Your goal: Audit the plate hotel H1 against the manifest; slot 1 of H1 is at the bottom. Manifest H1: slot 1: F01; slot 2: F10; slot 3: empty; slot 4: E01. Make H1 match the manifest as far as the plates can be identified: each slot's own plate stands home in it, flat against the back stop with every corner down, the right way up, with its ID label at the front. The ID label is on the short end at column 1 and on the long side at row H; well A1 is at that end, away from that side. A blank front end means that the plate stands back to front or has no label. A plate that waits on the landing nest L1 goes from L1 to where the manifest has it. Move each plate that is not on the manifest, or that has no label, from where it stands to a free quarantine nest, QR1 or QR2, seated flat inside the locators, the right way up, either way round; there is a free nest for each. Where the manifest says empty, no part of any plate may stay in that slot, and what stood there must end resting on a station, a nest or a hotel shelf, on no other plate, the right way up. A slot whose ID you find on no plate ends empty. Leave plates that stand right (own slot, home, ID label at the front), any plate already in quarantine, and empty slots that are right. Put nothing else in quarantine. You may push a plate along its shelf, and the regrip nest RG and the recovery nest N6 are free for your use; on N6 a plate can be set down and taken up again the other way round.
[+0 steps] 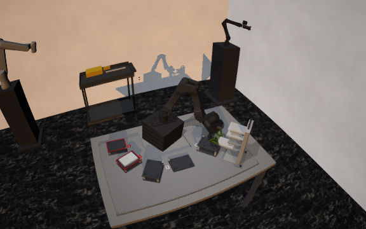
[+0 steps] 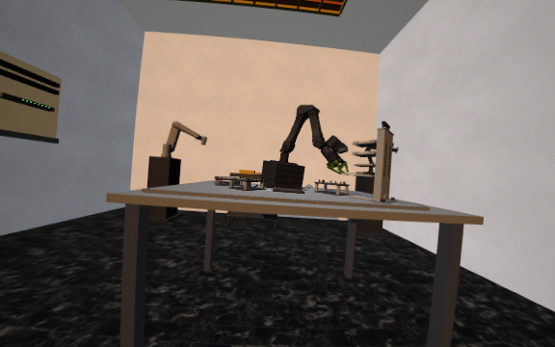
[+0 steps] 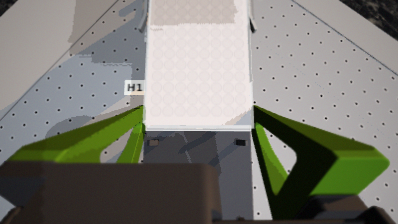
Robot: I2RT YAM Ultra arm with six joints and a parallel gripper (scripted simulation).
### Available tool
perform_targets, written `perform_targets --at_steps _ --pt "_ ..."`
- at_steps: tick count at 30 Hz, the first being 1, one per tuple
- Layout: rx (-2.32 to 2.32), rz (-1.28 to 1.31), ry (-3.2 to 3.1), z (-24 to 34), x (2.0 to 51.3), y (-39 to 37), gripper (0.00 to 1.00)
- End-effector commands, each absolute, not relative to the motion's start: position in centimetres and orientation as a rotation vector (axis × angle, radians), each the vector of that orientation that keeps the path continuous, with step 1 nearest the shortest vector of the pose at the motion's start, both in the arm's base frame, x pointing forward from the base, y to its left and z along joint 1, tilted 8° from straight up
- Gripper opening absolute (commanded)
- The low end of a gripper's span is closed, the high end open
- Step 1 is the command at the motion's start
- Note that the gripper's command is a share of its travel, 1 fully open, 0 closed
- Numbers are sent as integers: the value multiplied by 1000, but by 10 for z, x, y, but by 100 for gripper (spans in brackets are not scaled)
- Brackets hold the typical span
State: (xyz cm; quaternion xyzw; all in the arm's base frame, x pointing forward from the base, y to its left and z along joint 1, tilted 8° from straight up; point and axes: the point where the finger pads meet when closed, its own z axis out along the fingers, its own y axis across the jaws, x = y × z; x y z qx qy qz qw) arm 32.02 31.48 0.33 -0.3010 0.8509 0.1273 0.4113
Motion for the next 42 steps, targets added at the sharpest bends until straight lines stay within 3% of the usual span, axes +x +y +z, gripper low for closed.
perform_targets --at_steps 1,42 --pt "-744 337 2107 15 327 322 86" --pt "-744 337 2107 8 342 334 86"
